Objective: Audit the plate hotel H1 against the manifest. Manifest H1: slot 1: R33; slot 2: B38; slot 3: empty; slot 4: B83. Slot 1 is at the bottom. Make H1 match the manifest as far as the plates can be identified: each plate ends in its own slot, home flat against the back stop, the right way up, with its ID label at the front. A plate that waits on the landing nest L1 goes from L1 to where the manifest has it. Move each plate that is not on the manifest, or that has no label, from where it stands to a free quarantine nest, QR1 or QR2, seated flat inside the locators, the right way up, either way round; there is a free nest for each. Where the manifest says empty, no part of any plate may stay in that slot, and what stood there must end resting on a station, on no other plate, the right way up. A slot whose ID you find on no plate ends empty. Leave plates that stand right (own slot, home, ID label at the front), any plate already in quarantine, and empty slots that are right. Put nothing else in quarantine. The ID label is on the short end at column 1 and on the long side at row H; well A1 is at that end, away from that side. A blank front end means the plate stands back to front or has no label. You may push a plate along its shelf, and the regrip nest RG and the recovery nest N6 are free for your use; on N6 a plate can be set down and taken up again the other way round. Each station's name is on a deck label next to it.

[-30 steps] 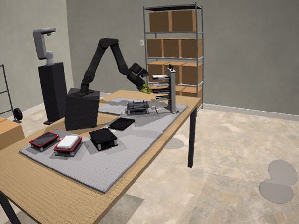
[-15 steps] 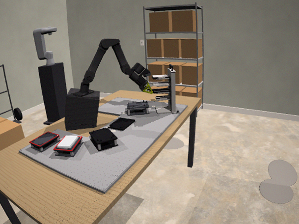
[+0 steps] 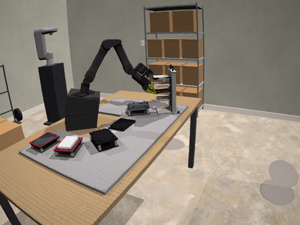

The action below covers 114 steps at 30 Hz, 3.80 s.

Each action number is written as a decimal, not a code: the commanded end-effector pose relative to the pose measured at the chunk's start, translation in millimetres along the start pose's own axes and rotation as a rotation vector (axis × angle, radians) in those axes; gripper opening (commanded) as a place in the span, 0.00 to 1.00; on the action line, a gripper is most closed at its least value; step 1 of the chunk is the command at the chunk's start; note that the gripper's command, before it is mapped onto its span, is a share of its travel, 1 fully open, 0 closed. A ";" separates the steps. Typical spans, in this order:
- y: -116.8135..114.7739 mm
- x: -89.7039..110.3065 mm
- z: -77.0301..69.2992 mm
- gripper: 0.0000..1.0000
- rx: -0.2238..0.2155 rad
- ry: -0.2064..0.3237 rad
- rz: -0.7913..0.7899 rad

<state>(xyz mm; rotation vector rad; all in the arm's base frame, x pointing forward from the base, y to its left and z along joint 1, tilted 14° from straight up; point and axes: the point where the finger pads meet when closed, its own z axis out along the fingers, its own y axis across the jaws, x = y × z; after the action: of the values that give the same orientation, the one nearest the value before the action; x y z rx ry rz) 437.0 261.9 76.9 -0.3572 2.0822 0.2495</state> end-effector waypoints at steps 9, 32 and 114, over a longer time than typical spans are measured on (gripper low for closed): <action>-0.3 -7.6 2.3 0.86 0.000 -0.005 0.001; -1.8 -14.5 -0.9 0.86 0.003 -0.014 0.004; 1.3 64.3 -74.4 0.86 -0.004 -0.009 0.004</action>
<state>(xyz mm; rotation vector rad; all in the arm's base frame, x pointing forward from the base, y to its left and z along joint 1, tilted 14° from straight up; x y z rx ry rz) 351.5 230.1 54.1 -0.3621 2.0909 0.2490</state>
